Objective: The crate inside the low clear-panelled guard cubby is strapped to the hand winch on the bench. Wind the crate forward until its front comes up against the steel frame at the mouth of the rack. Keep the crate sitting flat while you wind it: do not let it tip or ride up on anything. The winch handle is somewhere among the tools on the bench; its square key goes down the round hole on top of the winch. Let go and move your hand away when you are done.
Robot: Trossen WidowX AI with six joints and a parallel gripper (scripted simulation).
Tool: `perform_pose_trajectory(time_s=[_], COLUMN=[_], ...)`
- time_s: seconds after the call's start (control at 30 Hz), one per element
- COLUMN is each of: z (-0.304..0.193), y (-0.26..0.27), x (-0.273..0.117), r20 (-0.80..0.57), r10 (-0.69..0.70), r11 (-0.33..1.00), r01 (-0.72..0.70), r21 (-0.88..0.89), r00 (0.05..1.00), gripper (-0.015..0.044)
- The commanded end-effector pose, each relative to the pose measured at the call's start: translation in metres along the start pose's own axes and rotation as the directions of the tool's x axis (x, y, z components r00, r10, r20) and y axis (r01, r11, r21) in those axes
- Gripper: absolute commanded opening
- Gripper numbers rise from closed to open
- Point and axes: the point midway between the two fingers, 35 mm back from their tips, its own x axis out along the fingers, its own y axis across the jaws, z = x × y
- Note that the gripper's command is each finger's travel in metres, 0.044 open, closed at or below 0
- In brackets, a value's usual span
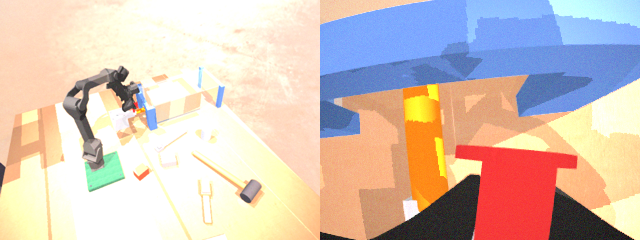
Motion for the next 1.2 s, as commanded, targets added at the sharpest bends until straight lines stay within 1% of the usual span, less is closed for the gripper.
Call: perform_pose_trajectory(time_s=[0.0,1.17], z=[0.0,-0.007], y=[0.015,0.06], x=[0.002,-0.003], r20=[-0.001,-0.002], r10=[0.02,0.023], r11=[1.0,1.0], r01=[-0.02,-0.023], r21=[0.004,0.006], r00=[1.0,1.0], gripper=[0.0,0.0])
